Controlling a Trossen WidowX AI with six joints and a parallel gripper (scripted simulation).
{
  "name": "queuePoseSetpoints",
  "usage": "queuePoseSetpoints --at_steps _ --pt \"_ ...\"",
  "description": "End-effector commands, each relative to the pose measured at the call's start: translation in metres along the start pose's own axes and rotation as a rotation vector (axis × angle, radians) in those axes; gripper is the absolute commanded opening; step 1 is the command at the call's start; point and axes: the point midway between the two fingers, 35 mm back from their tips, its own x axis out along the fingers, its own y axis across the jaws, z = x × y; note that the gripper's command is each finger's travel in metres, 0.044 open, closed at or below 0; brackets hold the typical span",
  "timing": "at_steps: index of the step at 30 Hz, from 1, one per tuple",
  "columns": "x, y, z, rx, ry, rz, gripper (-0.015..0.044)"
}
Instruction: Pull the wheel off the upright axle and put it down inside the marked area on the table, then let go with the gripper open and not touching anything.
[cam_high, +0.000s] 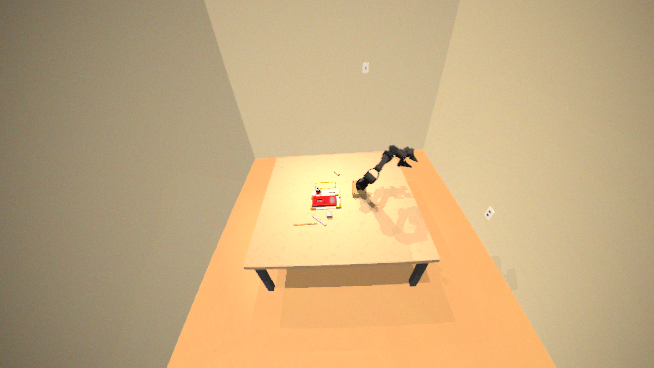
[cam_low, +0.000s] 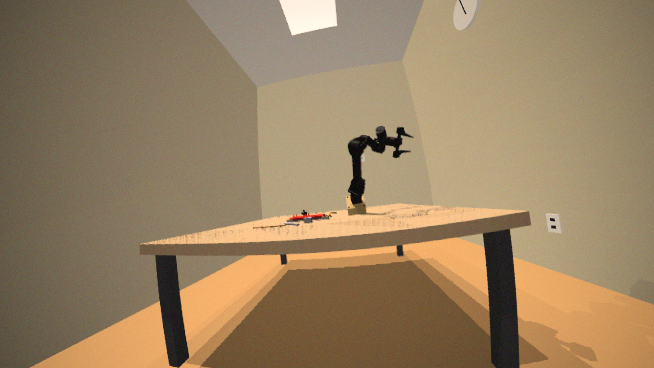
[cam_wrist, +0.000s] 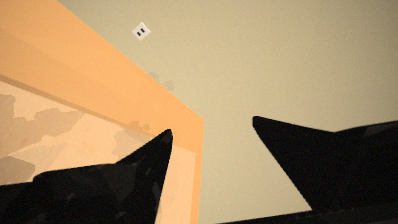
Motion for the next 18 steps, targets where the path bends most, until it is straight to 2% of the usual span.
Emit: queuePoseSetpoints --at_steps 1,4,10,18 --pt "-0.001 0.0 0.001 0.006 -0.004 -0.003 0.0374" --pt "-0.01 -0.002 0.014 0.072 -0.067 -0.038 0.03" --pt "-0.054 -0.013 0.061 0.138 -0.293 -0.117 0.03" --pt "-0.146 -0.015 0.126 0.226 -0.689 -0.149 0.03"
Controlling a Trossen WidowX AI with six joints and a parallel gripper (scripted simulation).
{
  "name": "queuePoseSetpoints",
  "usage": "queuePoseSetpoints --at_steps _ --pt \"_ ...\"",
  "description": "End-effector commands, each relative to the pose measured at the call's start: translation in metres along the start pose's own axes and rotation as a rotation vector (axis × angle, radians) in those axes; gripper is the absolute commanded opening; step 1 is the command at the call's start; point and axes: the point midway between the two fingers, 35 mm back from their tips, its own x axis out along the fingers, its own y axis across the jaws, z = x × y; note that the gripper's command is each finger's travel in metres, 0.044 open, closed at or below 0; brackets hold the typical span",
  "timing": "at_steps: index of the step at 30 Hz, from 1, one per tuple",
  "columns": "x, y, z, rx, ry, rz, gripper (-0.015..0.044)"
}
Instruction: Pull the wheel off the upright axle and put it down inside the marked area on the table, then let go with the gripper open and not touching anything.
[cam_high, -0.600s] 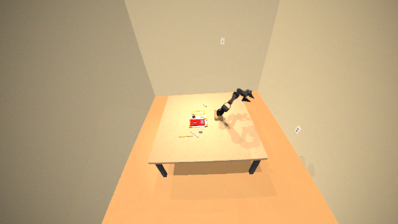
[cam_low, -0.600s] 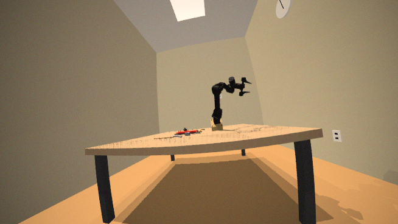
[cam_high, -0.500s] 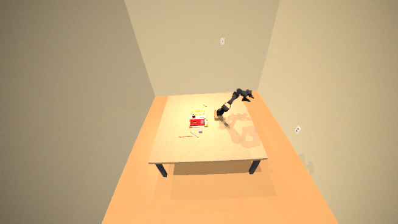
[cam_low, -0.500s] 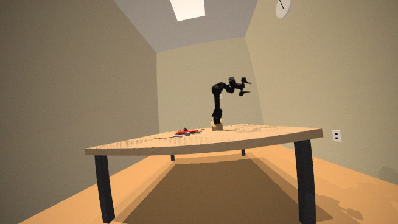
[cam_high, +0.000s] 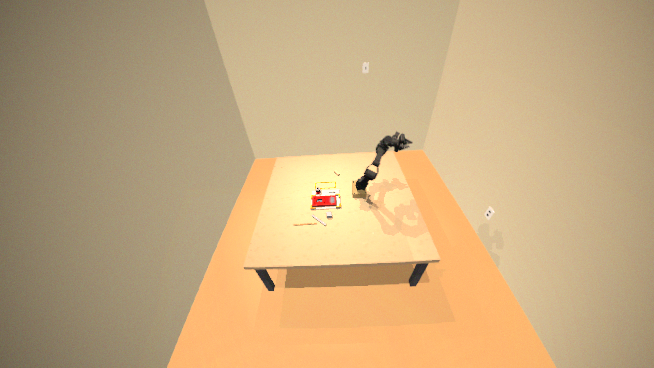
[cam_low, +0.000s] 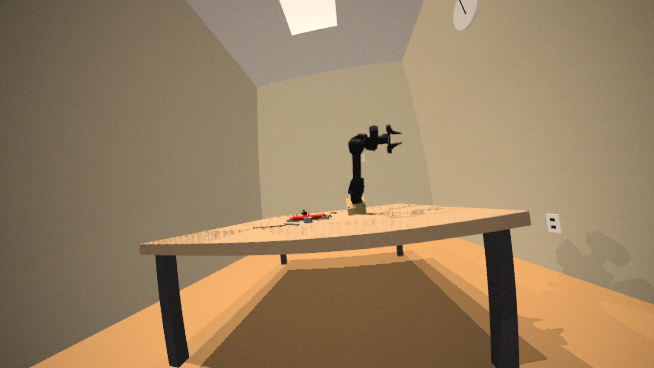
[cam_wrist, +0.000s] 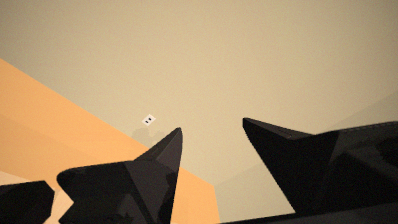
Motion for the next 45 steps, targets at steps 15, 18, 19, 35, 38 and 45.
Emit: queuePoseSetpoints --at_steps 15,18,19,35,38,45 --pt "-0.198 0.038 0.171 0.237 -0.833 0.259 0.03" --pt "-0.24 0.05 0.184 0.263 -0.95 0.357 0.03" --pt "-0.255 0.054 0.187 0.269 -0.985 0.392 0.03" --pt "-0.458 0.124 0.167 0.155 -1.312 0.94 0.03" --pt "-0.489 0.137 0.152 0.108 -1.337 1.03 0.03" --pt "-0.548 0.168 0.11 0.007 -1.303 1.265 0.03"
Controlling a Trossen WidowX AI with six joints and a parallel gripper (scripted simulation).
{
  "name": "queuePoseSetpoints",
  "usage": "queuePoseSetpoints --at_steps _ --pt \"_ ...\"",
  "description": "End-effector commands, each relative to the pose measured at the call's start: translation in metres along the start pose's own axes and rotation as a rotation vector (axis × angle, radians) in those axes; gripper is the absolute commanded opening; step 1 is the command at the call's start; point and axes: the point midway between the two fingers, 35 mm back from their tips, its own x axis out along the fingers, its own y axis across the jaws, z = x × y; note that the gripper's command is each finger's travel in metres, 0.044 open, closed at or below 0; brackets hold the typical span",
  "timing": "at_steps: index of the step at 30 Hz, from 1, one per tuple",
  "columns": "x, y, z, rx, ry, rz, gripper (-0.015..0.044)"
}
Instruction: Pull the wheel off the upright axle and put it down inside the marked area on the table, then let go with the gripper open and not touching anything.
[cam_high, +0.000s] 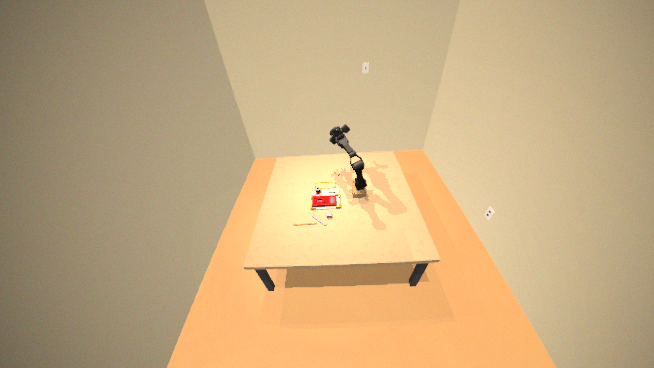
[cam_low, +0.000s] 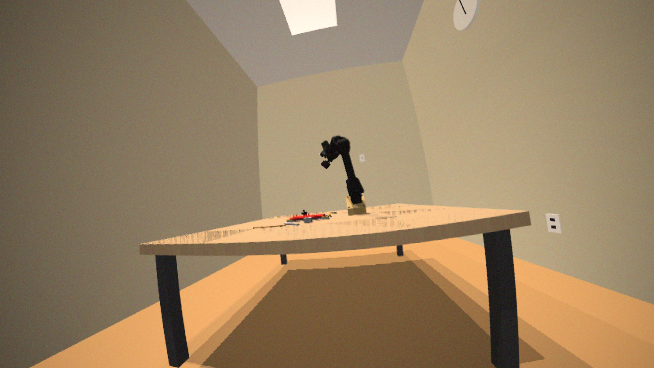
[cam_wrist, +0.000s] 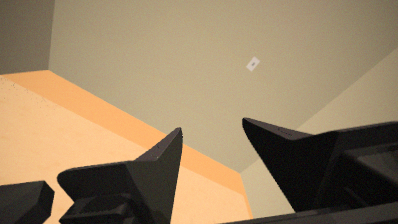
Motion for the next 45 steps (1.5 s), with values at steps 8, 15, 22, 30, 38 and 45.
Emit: queuePoseSetpoints --at_steps 8,15,22,30,38,45 --pt "-0.022 0.129 0.005 0.181 0.145 0.355 0.03" --pt "-0.065 0.228 -0.015 0.321 0.429 0.603 0.03" --pt "-0.129 0.309 -0.048 0.459 0.84 0.709 0.03" --pt "-0.218 0.371 -0.09 0.6 1.367 0.58 0.03" --pt "-0.225 0.375 -0.094 0.611 1.409 0.557 0.03" --pt "-0.23 0.377 -0.092 0.611 1.409 0.557 0.03"
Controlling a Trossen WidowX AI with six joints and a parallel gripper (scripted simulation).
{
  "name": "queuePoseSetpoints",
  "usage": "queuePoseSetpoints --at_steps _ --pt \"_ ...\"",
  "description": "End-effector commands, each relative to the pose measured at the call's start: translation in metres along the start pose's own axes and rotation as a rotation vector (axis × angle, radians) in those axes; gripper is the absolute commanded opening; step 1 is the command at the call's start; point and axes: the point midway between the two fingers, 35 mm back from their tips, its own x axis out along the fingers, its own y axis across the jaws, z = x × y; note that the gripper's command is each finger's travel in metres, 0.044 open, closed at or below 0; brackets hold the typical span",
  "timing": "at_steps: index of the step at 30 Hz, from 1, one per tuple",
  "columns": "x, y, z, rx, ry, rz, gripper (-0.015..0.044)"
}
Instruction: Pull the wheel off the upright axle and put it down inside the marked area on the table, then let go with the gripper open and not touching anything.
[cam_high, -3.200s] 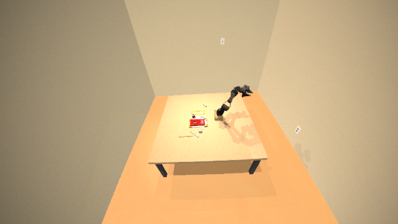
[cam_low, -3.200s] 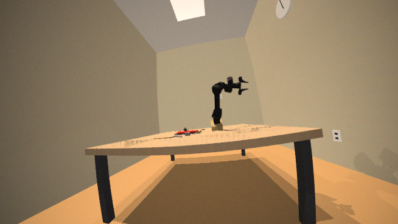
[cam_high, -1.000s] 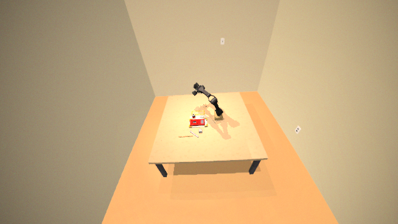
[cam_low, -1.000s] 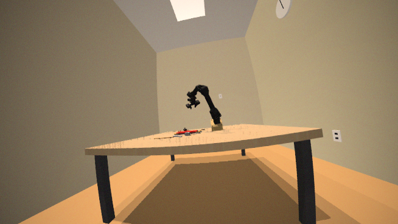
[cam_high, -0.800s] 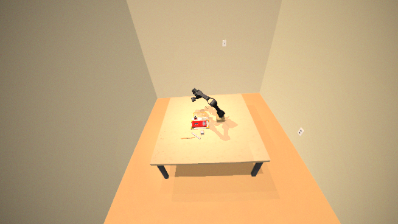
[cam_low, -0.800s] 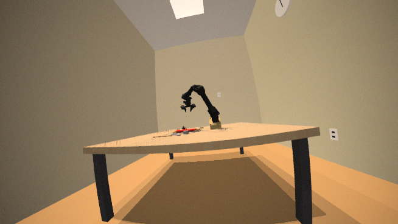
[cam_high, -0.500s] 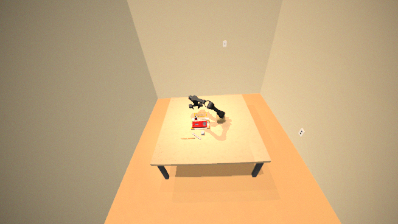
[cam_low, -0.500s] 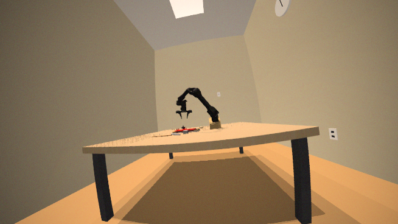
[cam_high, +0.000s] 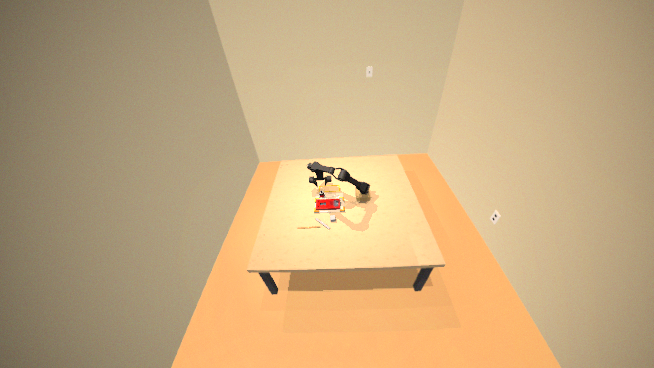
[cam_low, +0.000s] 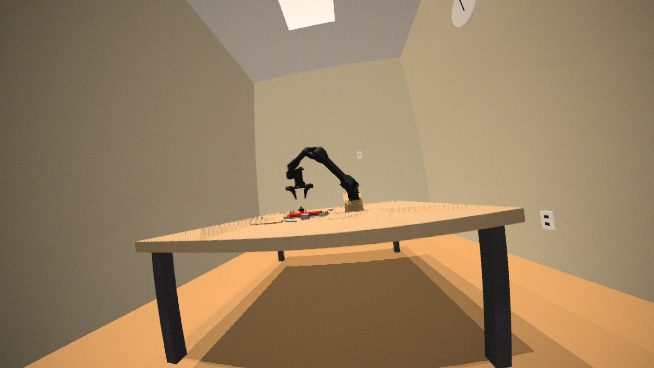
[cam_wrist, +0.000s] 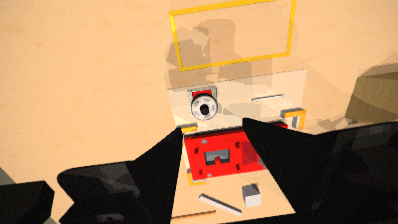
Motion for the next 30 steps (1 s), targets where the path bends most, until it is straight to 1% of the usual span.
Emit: queuePoseSetpoints --at_steps 1,4,6,14,20,24,30 --pt "0.0 0.003 -0.004 0.005 0.006 0.003 0.03" --pt "0.004 0.004 -0.004 0.005 0.006 0.003 0.03" --pt "0.013 0.004 -0.004 0.005 0.005 0.003 0.03" --pt "0.069 0.004 -0.004 0.005 0.008 0.003 0.03" --pt "0.074 0.003 -0.003 0.005 0.009 0.003 0.03" --pt "0.072 0.002 -0.005 -0.002 0.007 -0.01 0.0195" --pt "0.072 0.002 -0.005 -0.002 0.007 -0.01 0.0155"
